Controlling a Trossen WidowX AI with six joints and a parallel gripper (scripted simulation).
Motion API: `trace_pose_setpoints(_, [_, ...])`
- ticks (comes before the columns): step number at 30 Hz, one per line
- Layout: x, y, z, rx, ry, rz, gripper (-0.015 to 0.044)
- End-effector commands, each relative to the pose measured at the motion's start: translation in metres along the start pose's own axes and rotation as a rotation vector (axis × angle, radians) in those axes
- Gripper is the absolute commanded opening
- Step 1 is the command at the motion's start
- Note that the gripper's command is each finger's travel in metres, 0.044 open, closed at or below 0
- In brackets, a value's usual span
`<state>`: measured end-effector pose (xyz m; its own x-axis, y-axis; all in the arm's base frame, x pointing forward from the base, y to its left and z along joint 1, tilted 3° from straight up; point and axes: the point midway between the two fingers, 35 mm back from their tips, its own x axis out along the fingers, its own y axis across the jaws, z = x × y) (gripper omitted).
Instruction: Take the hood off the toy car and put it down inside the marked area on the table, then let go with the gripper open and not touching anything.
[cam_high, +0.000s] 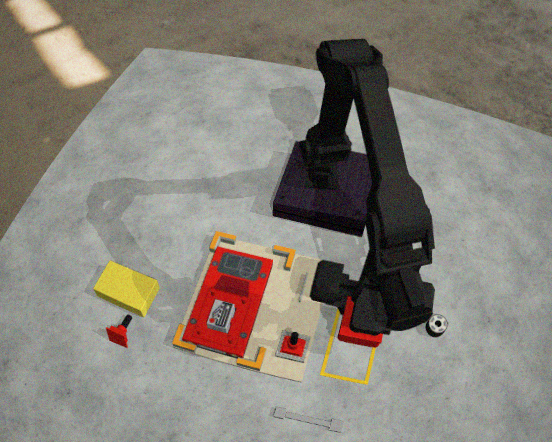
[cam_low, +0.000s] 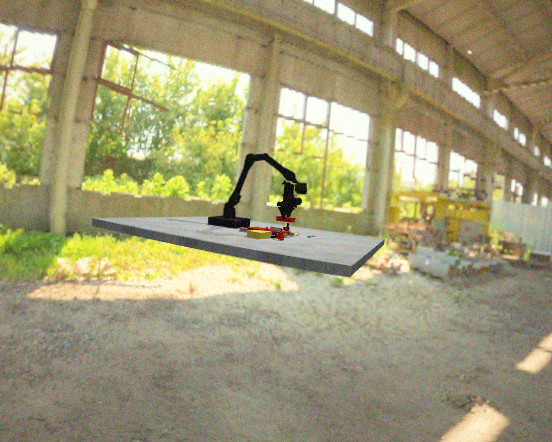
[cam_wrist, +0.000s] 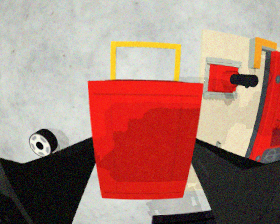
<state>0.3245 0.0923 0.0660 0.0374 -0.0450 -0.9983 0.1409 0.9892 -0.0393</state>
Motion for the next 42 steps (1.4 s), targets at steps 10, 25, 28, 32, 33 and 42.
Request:
trace_pose_setpoints(10, [0.009, -0.001, -0.001, -0.001, 0.002, -0.004, 0.0])
trace_pose_setpoints(25, [0.018, -0.001, -0.001, -0.001, 0.002, -0.004, 0.0])
trace_pose_setpoints(28, [0.02, -0.001, -0.001, -0.001, 0.002, -0.004, 0.0])
trace_pose_setpoints(32, [0.022, -0.001, -0.001, -0.001, 0.002, -0.004, 0.0])
trace_pose_setpoints(33, [0.023, -0.001, -0.001, -0.001, 0.002, -0.004, 0.0])
trace_pose_setpoints(42, [0.028, -0.001, -0.002, -0.001, 0.002, -0.004, 0.0])
